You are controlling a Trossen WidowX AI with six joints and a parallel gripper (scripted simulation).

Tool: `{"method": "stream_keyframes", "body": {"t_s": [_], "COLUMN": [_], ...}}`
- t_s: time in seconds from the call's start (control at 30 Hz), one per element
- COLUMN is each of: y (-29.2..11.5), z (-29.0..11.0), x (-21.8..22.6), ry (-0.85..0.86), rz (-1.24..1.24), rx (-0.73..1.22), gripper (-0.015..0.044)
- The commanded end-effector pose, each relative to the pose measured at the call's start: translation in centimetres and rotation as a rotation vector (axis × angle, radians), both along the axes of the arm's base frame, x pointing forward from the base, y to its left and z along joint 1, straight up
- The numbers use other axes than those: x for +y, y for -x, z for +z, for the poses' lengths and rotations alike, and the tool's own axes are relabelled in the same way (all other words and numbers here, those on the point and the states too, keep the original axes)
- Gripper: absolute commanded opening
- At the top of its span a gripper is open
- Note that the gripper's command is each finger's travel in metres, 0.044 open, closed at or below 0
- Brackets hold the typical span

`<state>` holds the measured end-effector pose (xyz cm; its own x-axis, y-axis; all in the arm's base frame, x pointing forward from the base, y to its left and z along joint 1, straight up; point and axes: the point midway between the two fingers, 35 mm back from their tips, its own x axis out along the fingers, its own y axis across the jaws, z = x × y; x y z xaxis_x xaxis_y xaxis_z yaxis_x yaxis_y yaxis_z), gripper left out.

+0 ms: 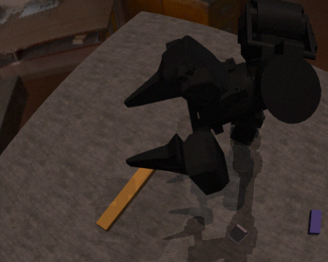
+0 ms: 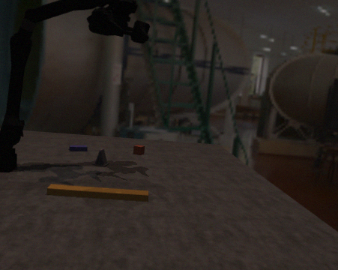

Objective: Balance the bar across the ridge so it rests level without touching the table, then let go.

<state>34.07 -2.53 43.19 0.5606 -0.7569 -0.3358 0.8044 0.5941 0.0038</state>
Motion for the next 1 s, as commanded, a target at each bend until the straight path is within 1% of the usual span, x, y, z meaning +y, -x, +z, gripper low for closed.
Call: {"method": "stream_keyframes", "body": {"t_s": [0.0,0.07,0.1,0.53,0.97], "y": [-0.1,-0.5,-0.7,-3.3,-3.7], "z": [-0.1,-0.8,-1.4,-9.1,-16.9], "x": [0.0,-0.4,-0.6,-4.5,-8.7], "ry": [0.0,0.003,0.004,-0.029,-0.149], "rz": [0.001,0.009,0.015,0.117,0.273], "rx": [0.005,0.049,0.081,0.483,0.817], "gripper": [0.0374,0.0321,0.0315,0.0315,0.0315]}}
